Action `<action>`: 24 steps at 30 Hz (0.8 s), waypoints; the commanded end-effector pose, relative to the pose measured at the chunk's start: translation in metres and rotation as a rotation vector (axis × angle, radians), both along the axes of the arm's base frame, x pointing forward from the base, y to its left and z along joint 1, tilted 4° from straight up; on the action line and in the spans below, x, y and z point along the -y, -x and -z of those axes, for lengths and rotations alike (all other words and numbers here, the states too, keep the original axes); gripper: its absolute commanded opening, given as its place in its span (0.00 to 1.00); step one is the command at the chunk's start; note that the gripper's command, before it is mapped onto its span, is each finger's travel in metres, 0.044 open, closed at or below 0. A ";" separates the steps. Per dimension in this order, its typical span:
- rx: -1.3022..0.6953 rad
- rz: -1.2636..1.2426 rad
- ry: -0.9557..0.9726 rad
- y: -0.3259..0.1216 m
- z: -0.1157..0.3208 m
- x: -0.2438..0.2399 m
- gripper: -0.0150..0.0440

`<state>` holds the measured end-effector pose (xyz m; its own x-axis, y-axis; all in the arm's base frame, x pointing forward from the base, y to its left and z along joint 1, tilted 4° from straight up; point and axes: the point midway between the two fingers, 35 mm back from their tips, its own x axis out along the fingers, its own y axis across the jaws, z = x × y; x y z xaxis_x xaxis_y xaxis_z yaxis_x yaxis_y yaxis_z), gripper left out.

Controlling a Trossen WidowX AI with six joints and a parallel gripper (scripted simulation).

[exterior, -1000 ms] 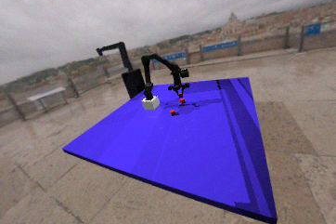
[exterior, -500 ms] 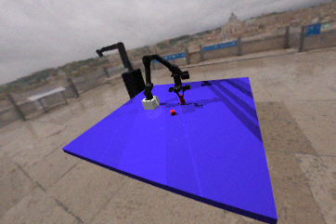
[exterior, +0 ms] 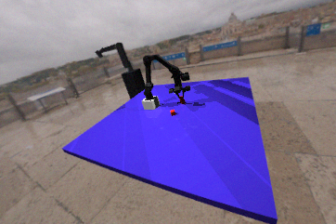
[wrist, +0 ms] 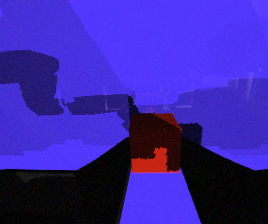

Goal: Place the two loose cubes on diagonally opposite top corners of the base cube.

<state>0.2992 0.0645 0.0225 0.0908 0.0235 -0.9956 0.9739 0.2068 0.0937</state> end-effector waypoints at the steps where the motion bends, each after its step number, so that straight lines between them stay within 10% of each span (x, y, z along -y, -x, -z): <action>1: 0.002 0.000 0.003 0.000 0.001 0.000 0.43; 24: 0.000 0.000 0.000 0.001 -0.008 0.000 0.60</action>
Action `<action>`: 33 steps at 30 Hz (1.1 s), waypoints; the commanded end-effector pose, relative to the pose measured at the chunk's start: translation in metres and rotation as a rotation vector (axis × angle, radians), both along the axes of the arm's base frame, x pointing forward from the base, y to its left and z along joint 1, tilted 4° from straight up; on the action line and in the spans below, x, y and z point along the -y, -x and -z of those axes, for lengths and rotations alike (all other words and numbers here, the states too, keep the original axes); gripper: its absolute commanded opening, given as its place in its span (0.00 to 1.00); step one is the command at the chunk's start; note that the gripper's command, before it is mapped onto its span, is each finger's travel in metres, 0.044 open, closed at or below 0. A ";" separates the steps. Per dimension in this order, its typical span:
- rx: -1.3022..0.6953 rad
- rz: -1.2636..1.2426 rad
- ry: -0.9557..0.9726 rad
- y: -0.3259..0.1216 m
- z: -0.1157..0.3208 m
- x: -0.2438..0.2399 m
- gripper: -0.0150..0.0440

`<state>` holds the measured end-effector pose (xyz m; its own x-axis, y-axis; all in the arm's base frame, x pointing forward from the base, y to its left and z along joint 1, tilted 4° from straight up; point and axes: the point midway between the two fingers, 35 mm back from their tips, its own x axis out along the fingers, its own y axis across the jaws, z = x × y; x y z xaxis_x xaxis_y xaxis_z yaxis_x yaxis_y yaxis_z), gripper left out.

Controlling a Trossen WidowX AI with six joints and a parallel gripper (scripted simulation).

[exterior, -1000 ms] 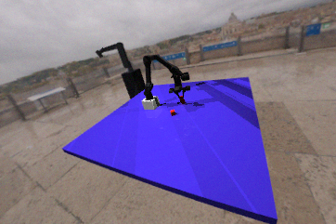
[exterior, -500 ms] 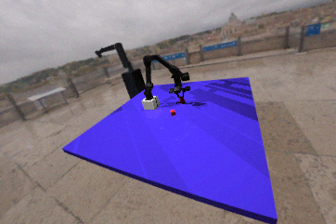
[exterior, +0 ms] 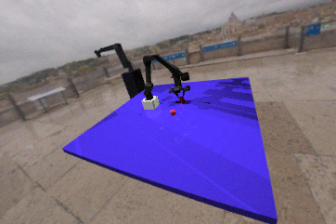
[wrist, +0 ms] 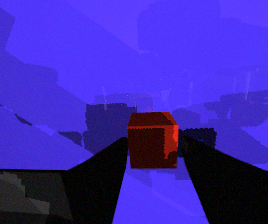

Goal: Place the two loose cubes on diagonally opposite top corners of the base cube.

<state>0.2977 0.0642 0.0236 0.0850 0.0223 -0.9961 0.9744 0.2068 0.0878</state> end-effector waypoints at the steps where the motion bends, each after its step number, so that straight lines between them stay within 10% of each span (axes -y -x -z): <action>1: 0.005 0.000 -0.001 -0.001 -0.008 0.000 0.60; 20: 0.003 -0.002 0.000 0.001 -0.026 0.002 0.65; 33: 0.012 -0.183 0.027 -0.005 -0.045 0.095 0.70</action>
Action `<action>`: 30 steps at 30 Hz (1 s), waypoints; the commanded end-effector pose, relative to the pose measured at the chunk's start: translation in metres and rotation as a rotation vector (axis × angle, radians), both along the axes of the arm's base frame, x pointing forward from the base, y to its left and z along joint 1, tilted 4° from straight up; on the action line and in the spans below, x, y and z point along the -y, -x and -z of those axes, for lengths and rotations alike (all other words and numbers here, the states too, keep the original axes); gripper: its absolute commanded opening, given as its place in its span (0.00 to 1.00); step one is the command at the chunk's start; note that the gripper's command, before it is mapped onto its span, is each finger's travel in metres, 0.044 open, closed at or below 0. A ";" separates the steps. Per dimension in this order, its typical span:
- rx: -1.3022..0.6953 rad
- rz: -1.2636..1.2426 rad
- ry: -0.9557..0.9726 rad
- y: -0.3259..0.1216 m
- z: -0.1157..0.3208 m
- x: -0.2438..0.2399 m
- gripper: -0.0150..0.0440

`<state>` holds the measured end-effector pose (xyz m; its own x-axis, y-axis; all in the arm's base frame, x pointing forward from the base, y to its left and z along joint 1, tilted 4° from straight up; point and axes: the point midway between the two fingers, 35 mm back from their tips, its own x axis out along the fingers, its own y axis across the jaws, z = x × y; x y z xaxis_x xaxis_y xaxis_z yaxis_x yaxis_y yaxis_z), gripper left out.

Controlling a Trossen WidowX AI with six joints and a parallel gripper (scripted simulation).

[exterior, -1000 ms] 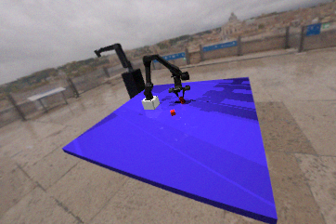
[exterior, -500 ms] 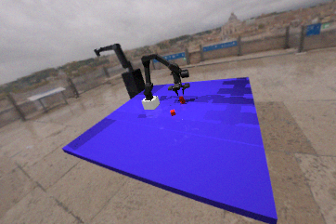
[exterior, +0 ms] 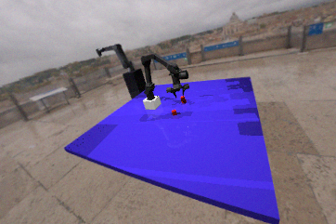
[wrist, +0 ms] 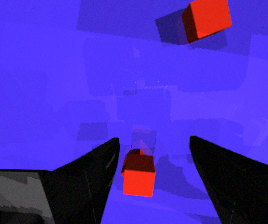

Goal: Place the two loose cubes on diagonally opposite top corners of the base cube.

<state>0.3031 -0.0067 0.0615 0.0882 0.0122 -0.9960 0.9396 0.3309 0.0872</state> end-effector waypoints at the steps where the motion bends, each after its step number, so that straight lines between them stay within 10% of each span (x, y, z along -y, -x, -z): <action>1: 0.006 -0.072 0.008 0.001 -0.009 0.032 0.70; 19: 0.005 -0.289 0.038 0.027 -0.031 0.117 0.70; 30: 0.005 -0.289 0.037 0.022 0.031 0.116 0.70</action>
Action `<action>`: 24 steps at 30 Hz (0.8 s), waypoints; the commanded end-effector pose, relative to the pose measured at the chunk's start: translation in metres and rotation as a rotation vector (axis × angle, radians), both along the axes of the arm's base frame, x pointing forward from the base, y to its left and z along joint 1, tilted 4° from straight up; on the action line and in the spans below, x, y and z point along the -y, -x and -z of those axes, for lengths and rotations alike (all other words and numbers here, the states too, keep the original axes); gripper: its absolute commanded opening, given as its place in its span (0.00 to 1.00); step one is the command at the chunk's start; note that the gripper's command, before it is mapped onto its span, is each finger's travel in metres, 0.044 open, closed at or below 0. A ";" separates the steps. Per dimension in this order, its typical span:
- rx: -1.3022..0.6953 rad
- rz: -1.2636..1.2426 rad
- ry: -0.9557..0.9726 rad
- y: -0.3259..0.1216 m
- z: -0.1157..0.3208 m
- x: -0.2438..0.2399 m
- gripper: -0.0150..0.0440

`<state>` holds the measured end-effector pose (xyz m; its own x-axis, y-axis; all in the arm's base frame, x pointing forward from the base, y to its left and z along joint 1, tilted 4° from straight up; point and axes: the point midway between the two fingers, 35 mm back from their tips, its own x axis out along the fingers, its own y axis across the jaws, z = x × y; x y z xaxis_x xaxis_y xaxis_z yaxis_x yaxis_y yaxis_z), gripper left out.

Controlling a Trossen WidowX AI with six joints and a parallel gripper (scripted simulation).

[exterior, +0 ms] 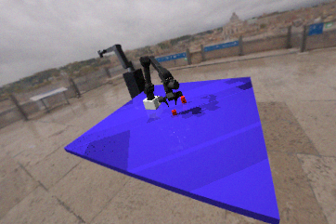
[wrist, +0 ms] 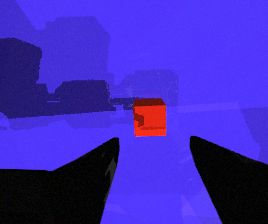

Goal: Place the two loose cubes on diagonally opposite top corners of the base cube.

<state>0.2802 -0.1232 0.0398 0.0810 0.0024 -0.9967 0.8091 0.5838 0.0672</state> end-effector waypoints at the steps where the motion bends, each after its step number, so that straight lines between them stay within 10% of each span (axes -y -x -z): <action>1: 0.010 -0.005 0.002 -0.001 0.009 0.000 0.70; 24: 0.010 -0.005 0.002 -0.005 0.046 0.000 0.70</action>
